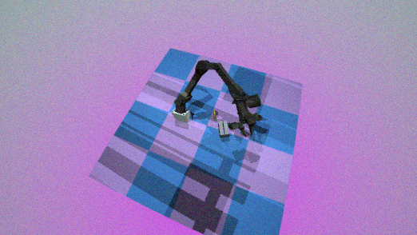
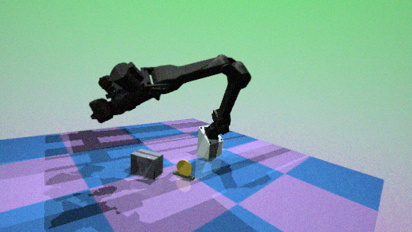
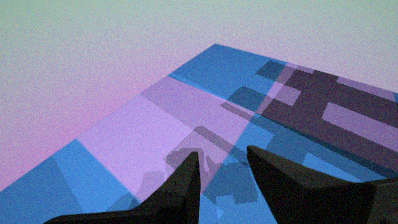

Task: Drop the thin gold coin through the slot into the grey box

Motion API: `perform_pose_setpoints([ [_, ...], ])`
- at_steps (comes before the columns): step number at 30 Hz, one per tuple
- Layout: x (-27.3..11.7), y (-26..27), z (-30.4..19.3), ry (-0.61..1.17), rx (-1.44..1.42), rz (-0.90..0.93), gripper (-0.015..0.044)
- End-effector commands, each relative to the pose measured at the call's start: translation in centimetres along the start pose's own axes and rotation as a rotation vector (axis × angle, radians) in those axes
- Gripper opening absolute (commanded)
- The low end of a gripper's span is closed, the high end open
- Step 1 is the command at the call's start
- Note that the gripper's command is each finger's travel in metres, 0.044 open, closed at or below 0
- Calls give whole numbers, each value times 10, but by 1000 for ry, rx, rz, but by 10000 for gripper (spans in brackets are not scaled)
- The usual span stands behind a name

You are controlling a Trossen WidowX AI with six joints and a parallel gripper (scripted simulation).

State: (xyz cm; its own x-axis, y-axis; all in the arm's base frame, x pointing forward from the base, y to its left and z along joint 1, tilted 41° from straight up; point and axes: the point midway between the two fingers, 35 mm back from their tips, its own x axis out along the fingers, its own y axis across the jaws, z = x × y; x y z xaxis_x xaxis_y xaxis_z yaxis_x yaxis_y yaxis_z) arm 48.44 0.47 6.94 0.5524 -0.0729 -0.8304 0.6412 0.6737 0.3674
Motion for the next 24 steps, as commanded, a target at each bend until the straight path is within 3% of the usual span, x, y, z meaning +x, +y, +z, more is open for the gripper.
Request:
perform_pose_setpoints([
  [1, -32, -35, -55, 299, 16, -38, 161],
  [13, -161, -100, -179, 1022, 290, -132, 161],
  [24, -164, -102, -202, 1055, 311, -135, 161],
])
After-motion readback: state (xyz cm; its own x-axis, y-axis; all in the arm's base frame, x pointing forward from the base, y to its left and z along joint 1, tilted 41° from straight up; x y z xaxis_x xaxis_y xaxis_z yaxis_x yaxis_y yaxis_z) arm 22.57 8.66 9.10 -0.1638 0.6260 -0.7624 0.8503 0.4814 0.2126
